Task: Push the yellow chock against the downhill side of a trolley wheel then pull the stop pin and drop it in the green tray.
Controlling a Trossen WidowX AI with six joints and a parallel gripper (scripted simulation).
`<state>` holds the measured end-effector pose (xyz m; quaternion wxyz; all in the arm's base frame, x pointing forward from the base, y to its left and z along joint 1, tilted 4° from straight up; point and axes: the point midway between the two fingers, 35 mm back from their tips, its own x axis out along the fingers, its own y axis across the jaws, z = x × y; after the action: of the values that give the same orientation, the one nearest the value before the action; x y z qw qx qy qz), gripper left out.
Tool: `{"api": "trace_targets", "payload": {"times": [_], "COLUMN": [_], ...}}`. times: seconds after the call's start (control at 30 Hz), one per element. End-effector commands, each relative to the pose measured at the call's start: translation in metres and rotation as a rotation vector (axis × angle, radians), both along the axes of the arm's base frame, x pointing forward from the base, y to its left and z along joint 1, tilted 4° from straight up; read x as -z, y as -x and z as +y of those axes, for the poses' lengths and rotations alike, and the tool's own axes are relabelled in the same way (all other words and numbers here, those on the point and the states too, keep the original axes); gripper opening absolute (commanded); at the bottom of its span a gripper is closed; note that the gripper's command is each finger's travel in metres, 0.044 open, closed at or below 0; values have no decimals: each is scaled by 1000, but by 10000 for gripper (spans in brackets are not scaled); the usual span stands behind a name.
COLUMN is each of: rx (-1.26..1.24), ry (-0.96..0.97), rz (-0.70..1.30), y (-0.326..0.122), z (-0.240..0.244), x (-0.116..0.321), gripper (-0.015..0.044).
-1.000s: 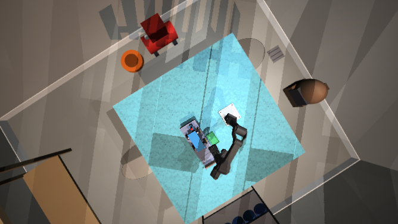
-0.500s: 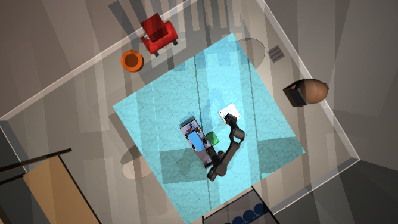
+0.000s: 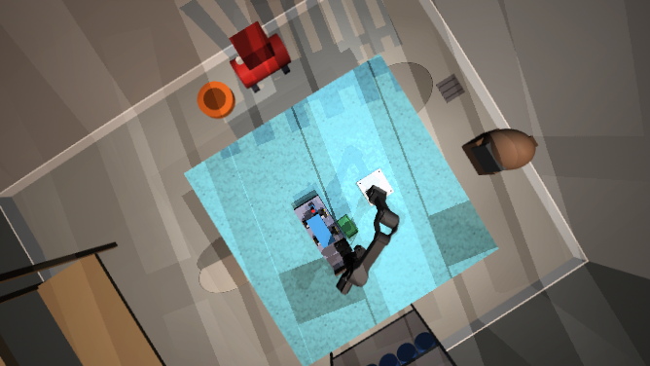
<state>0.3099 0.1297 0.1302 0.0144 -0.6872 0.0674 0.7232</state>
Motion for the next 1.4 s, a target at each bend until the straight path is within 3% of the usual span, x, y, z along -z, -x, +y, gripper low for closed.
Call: {"api": "trace_targets", "payload": {"times": [0.0,0.6,1.37], "rx": [-5,-5,-5], "ry": [11,11,13], "rz": [13,13,13], "y": [1,5,2], "z": [-2,-7,-24], "x": [12,46,40], "gripper": [0,0,0]}}
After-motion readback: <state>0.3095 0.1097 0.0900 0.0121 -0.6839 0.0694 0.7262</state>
